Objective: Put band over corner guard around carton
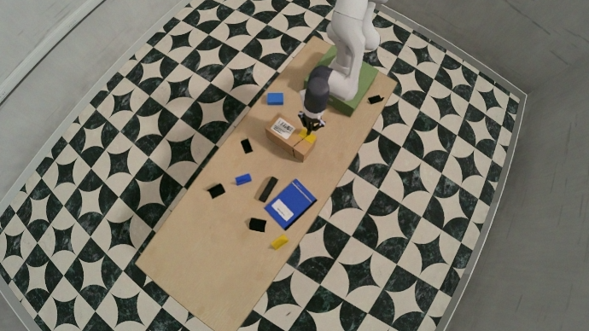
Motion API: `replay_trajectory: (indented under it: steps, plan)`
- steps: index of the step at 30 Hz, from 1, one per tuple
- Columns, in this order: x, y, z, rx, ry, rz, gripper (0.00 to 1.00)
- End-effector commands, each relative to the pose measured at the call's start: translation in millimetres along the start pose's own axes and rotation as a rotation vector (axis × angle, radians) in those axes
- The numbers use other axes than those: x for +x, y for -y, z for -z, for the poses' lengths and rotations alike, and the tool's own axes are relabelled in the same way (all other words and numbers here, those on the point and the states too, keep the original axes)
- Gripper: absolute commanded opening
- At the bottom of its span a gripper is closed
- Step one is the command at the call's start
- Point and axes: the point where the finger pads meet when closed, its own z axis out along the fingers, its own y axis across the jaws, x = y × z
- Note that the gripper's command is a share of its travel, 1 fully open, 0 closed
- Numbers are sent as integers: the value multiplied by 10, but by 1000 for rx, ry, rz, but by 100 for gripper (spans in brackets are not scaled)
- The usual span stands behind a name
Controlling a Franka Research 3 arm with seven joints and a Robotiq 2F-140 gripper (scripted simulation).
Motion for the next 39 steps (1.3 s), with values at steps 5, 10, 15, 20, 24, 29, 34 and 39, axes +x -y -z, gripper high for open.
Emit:
replay_trajectory:
  steps: [5, 10, 15, 20, 24, 29, 34, 39]
  plan:
    - [-31, 0, -3, -2, -5, 8, 10]
    - [-41, 2, -3, -2, -5, 8, 10]
    - [-42, 2, -3, -2, -5, 8, 10]
    - [-42, 2, -30, -2, -5, 8, 10]
    - [-42, 2, -53, -2, -5, 8, 10]
    - [-42, 2, -105, -2, -5, 8, 10]
    - [-42, 2, -115, -2, -5, 8, 10]
    - [-42, 2, -115, -2, -5, 8, 10]
